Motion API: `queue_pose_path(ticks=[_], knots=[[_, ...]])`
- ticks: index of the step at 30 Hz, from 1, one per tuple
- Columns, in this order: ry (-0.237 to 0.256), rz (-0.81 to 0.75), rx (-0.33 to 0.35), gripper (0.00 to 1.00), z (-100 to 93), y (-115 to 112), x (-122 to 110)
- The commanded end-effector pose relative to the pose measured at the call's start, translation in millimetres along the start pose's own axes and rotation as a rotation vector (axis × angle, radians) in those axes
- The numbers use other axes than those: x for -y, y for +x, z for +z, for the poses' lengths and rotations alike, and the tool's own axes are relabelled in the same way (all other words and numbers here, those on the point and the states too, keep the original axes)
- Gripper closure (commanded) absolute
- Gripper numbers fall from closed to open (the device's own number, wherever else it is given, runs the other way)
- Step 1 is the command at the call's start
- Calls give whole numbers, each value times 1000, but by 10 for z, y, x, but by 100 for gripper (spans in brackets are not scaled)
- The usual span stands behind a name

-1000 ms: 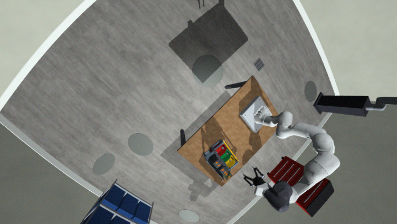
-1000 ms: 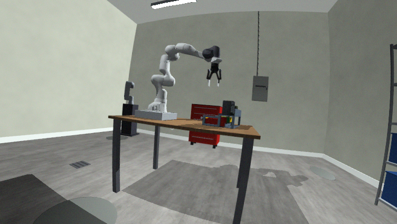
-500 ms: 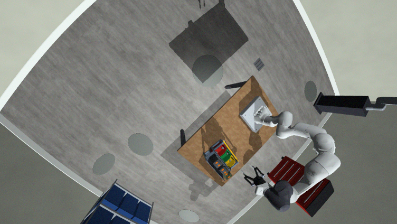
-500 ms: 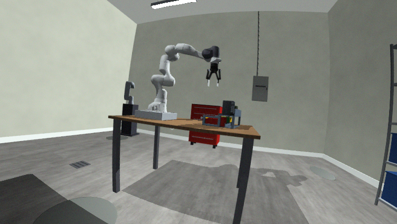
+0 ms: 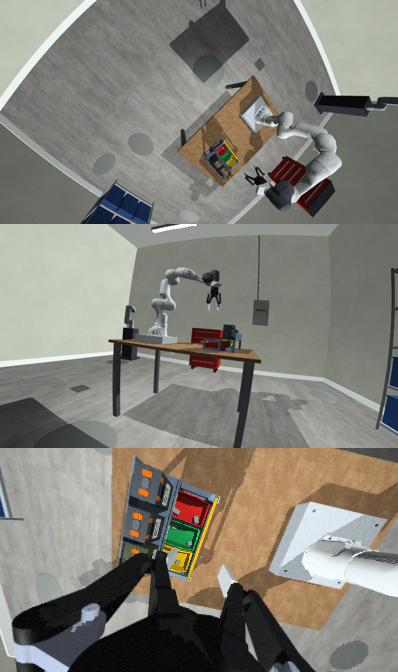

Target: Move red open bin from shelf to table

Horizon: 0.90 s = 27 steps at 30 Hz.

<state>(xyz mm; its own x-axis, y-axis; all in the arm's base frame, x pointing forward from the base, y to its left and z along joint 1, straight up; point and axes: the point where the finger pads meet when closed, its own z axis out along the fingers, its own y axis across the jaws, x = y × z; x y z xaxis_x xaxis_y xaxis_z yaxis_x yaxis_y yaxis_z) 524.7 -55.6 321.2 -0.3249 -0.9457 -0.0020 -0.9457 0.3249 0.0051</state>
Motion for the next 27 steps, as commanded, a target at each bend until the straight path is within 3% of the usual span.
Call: queue_pose_path(ticks=[1, 27], knots=[[0, -6, 1, 43, 0, -8, -9], [0, -6, 1, 43, 1, -11, -31]])
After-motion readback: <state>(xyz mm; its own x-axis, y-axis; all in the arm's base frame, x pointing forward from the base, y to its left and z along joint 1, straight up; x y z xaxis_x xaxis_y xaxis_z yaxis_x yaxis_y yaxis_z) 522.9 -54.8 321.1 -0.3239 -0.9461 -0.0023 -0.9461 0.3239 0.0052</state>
